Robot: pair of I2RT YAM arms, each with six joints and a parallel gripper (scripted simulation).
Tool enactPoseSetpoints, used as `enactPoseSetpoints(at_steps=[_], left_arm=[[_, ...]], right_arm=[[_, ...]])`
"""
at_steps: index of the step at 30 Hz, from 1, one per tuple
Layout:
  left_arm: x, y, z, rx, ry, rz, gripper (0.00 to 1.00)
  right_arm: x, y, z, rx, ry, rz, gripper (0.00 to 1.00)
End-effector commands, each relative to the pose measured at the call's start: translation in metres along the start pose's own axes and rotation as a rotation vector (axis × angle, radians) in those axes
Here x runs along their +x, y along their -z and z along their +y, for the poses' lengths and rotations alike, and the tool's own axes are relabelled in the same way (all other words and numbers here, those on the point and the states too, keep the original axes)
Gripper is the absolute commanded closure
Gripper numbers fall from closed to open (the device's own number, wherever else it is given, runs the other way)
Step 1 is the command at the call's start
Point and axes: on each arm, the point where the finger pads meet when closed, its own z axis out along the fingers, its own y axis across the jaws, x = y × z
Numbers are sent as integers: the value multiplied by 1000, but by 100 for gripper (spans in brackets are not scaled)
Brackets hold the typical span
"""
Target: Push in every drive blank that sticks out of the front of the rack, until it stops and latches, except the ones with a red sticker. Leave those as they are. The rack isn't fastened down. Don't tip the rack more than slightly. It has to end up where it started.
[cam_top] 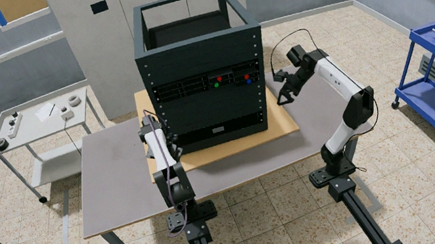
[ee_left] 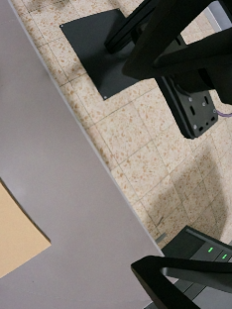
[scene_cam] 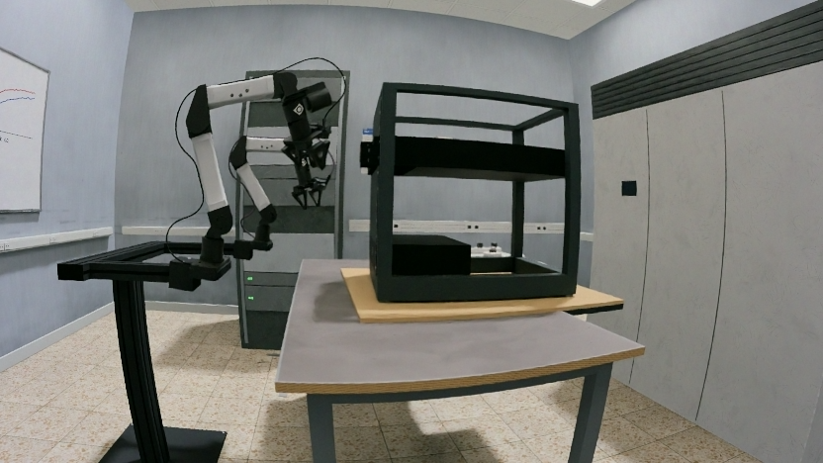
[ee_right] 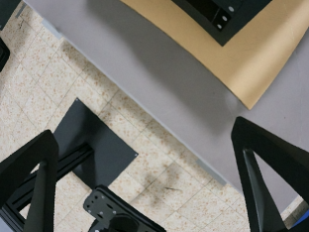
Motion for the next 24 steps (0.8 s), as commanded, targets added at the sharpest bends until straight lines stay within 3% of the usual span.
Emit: enactPoseSetpoints(at_steps=[1,6,11,17,19,24], left_arm=[[-2,2,1,-6,-1,-10,0],[-9,5,0,-1,12,-50,0],[-27,24,-3,-3,42,-196,0],[-59,68,-5,-47,136,-515,0],[-59,68,-5,-47,136,-515,0],[-75,110,5,-175,248,-770,0]], right_arm=[[-4,3,1,4,11,-17,0],[-9,4,-1,22,5,-50,0],[-26,9,-3,75,-6,-164,0],[-45,24,4,162,-12,-367,0],[-45,24,4,162,-12,-367,0],[-57,37,13,226,-11,-530,0]])
